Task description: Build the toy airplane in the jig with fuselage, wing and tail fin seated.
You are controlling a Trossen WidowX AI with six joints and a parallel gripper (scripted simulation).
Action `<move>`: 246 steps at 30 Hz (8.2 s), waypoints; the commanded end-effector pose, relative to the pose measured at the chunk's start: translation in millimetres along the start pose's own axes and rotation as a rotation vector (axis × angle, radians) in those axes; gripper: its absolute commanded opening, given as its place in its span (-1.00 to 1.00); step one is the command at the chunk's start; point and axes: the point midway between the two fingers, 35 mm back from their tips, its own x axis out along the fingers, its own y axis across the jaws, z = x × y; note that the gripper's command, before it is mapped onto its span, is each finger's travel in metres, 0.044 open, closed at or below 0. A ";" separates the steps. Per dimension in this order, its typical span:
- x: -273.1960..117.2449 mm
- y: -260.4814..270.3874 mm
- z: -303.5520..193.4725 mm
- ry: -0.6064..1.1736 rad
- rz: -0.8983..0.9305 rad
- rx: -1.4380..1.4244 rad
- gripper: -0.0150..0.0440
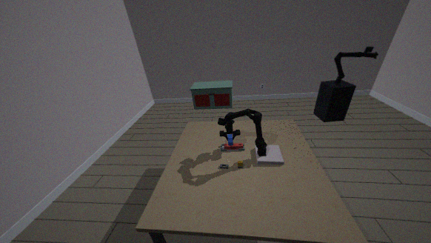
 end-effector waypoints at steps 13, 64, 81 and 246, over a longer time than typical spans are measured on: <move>0.1 -3.5 2.8 -0.004 0.003 0.028 0.17; 38.2 -3.0 3.4 -0.003 0.007 0.025 0.08; 38.2 -3.0 3.4 -0.003 0.007 0.025 0.59; 81.3 -65.2 -245.0 0.018 0.015 -1.556 -0.25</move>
